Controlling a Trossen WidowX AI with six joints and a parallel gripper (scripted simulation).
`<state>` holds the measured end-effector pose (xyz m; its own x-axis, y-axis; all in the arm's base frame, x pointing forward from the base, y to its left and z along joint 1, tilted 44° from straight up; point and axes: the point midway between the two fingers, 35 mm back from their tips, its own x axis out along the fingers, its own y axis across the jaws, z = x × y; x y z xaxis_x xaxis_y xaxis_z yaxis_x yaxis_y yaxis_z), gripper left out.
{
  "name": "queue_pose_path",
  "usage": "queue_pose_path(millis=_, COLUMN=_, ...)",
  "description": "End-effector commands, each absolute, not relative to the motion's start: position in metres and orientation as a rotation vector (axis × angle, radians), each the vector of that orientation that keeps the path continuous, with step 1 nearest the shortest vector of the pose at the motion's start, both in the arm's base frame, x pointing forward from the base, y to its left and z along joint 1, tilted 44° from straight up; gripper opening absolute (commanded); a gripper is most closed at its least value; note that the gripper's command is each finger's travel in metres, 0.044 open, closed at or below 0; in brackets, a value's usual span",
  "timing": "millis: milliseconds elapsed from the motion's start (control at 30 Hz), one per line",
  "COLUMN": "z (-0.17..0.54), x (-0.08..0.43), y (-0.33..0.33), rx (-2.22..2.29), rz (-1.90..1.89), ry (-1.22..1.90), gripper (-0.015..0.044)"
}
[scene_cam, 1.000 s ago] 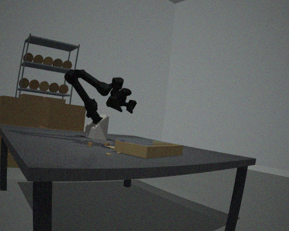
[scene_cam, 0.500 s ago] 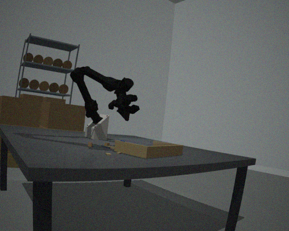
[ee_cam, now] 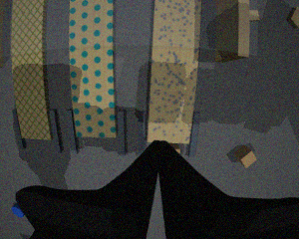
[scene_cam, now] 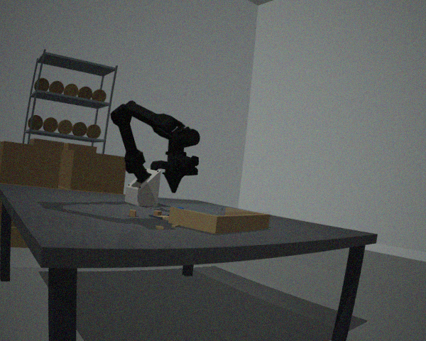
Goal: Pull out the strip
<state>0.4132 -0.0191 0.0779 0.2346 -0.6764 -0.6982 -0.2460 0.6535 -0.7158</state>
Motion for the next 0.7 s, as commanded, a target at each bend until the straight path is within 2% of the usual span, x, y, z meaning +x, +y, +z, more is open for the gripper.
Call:
queue_pose_path(millis=0, z=0.085, x=0.419, y=-0.049, rx=-0.832, rz=-0.379, ry=1.482, gripper=0.0)
queue_pose_path(millis=667, z=0.069, x=0.421, y=-0.062, rx=-0.832, rz=-0.379, ry=1.482, gripper=0.0)
